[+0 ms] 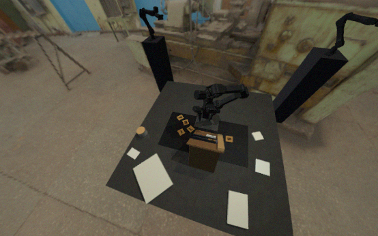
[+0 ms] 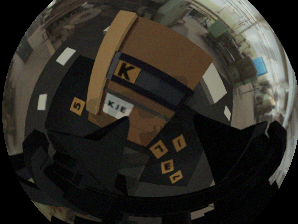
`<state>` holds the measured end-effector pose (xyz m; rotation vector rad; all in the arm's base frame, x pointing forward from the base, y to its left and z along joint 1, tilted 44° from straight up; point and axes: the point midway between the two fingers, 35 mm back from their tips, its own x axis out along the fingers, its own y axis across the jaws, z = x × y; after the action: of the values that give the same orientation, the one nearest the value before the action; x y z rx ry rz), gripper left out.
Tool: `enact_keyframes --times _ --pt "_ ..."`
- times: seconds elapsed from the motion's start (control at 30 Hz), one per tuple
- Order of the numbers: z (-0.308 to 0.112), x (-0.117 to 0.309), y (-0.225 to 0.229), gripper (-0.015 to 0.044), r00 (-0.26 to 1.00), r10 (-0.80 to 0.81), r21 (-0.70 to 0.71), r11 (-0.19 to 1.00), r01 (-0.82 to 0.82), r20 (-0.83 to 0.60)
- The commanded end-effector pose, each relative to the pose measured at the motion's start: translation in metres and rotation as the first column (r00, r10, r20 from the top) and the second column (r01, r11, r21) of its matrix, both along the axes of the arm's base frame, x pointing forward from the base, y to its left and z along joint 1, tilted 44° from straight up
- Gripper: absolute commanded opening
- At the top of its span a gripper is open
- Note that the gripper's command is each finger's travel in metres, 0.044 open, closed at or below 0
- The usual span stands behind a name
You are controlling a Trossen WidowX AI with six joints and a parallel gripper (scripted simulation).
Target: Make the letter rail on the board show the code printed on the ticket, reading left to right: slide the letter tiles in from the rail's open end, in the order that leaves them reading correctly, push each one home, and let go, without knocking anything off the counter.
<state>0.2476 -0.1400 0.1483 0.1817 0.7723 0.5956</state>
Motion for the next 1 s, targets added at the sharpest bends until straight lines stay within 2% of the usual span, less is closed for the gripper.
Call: enact_keyframes --times 0.0,0.23,0.5,0.73,0.97 --pt "-0.063 0.020 -0.023 0.0340 0.817 -0.236 0.227 0.887 0.402 -0.526" --pt "-0.099 0.028 -0.029 0.0340 0.582 -0.278 0.202 0.754 0.626 -0.764" --pt "-0.144 0.033 -0.033 0.0340 0.227 -0.254 0.047 0.563 0.825 -0.940" --pt "-0.186 0.034 -0.029 0.0340 -0.126 -0.172 -0.183 0.379 0.907 -0.977" --pt "-0.227 0.031 -0.021 0.0340 -0.452 -0.047 -0.452 0.201 0.869 -0.891"
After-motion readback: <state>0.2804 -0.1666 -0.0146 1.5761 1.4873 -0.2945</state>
